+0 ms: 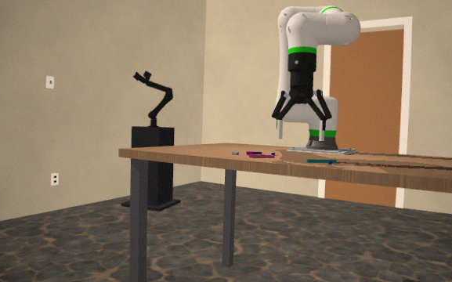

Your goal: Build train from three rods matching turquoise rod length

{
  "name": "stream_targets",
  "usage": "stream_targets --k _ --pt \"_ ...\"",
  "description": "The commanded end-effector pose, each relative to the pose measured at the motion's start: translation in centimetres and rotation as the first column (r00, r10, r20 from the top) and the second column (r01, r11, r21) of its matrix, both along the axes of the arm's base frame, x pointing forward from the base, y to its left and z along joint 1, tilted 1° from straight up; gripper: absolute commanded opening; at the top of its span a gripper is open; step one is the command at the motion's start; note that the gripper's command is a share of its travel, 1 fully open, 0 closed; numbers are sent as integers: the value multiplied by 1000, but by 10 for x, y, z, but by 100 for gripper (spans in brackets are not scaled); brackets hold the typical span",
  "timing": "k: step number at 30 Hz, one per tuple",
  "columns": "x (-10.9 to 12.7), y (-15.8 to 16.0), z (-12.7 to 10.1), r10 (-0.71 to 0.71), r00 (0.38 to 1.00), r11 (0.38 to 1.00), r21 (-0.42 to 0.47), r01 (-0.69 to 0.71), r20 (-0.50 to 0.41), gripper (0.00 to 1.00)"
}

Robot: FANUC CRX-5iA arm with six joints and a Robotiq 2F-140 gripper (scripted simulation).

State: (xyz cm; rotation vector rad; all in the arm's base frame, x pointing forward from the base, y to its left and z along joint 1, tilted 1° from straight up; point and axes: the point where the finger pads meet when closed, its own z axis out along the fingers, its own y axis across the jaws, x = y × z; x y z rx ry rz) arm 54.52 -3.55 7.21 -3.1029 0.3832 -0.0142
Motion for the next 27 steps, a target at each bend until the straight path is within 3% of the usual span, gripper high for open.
stream_targets --k 1,5,6,12,20,22,23,27 --pt "0 -4 0 -167 986 986 -7 167 0 100" --pt "-1 -6 0 -229 973 973 -7 229 0 100" --pt "-1 -8 0 -319 948 948 -6 319 -1 100" --pt "-2 -12 0 -480 877 877 -4 480 -2 100" --pt "-3 -19 0 -685 728 728 -2 685 -5 100" --pt "-3 -19 0 -685 728 728 -2 685 -5 100" --pt "-4 -21 0 -750 661 661 -2 750 -6 100" --pt "-4 -24 0 -820 573 573 -1 820 -8 100"
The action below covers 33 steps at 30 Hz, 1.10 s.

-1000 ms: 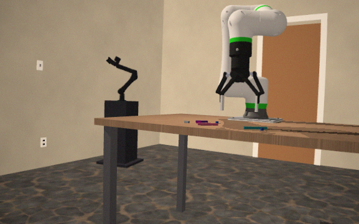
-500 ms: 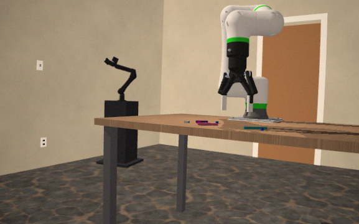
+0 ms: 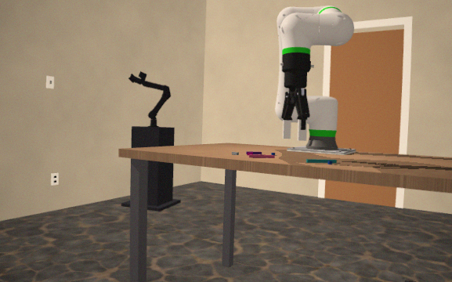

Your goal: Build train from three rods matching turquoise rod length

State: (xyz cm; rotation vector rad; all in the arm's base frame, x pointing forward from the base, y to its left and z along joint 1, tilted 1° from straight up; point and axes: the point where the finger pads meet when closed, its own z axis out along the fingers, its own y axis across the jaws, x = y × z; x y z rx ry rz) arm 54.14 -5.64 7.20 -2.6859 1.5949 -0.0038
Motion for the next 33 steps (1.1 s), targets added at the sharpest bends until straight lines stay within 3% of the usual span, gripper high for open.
stream_targets --k 1,10,12,13,19,27,29,31,33 --pt "-1 -4 0 -167 986 986 -7 167 0 100" --pt "-2 -11 0 -438 899 899 -4 438 -2 100" --pt "-2 -11 0 -438 899 899 -4 438 -2 100" --pt "-3 -13 0 -520 854 854 -4 520 -3 100" --pt "-4 -18 0 -662 750 750 -2 662 -5 100" --pt "-5 -24 0 -829 559 559 -1 829 -8 100" --pt "-5 -24 0 -829 559 559 -1 829 -8 100" --pt "-6 -27 0 -890 457 457 -1 890 -10 100" --pt "-6 -28 0 -913 409 409 -1 913 -11 100"
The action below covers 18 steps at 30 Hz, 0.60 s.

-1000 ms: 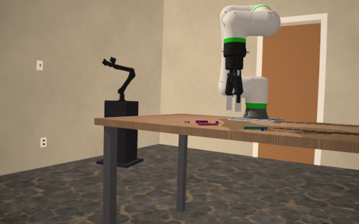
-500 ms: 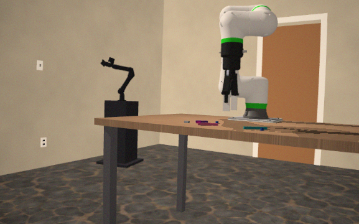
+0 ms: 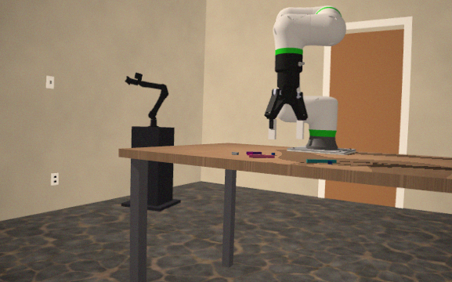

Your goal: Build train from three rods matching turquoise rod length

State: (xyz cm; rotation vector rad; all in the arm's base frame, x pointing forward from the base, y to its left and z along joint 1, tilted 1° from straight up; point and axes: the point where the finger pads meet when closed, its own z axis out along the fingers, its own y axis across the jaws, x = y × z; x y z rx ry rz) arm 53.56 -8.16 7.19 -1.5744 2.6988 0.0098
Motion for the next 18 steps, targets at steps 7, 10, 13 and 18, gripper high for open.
stream_targets --k 7,10,13,18 --pt "-2 -9 0 -351 936 936 -5 351 -2 100" --pt "-3 -11 0 -424 906 906 -4 424 -3 100" --pt "-3 -11 0 -439 899 899 -4 438 -3 100" --pt "-3 -12 0 -460 888 888 -4 460 -3 100"
